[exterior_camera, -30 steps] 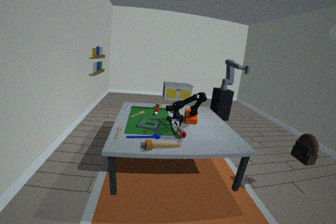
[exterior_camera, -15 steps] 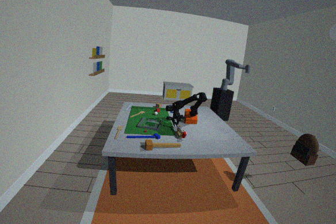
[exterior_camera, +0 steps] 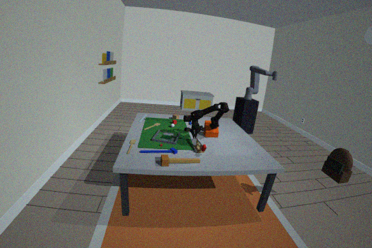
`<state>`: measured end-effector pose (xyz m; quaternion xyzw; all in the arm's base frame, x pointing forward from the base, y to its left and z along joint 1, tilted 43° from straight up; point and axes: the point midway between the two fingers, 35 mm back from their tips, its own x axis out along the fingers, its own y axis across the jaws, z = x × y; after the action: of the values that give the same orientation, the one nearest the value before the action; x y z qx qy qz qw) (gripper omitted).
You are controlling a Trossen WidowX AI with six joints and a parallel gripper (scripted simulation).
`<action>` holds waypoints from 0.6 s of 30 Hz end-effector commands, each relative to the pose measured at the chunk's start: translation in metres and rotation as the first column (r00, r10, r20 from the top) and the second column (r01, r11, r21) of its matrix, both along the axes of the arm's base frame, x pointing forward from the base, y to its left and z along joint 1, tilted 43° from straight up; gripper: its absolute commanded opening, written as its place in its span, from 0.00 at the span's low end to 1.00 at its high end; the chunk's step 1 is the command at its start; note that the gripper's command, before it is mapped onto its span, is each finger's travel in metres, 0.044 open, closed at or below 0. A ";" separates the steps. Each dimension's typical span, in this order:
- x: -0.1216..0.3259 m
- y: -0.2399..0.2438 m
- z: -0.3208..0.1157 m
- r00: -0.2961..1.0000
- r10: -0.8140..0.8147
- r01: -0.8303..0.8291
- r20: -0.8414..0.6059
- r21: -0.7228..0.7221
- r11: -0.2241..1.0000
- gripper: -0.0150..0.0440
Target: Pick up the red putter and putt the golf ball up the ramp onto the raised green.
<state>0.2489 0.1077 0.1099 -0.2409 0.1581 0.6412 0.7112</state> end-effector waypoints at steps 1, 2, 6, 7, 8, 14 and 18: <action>0.001 -0.013 0.011 1.000 -0.004 0.004 0.006 -0.005 1.000 0.25; 0.001 -0.016 0.014 1.000 -0.004 0.004 0.005 -0.006 1.000 0.25; -0.002 -0.028 0.026 1.000 -0.003 0.003 0.004 -0.008 1.000 0.25; -0.002 -0.031 0.030 1.000 -0.003 0.003 0.003 -0.008 1.000 0.25; -0.003 -0.034 0.033 1.000 -0.003 0.003 0.003 -0.007 1.000 0.25; -0.010 -0.050 0.055 1.000 -0.002 0.002 0.003 0.002 1.000 0.25; -0.013 -0.057 0.064 1.000 -0.002 0.002 0.003 0.008 1.000 0.25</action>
<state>0.2381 0.0569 0.1653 -0.2404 0.1578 0.6400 0.7125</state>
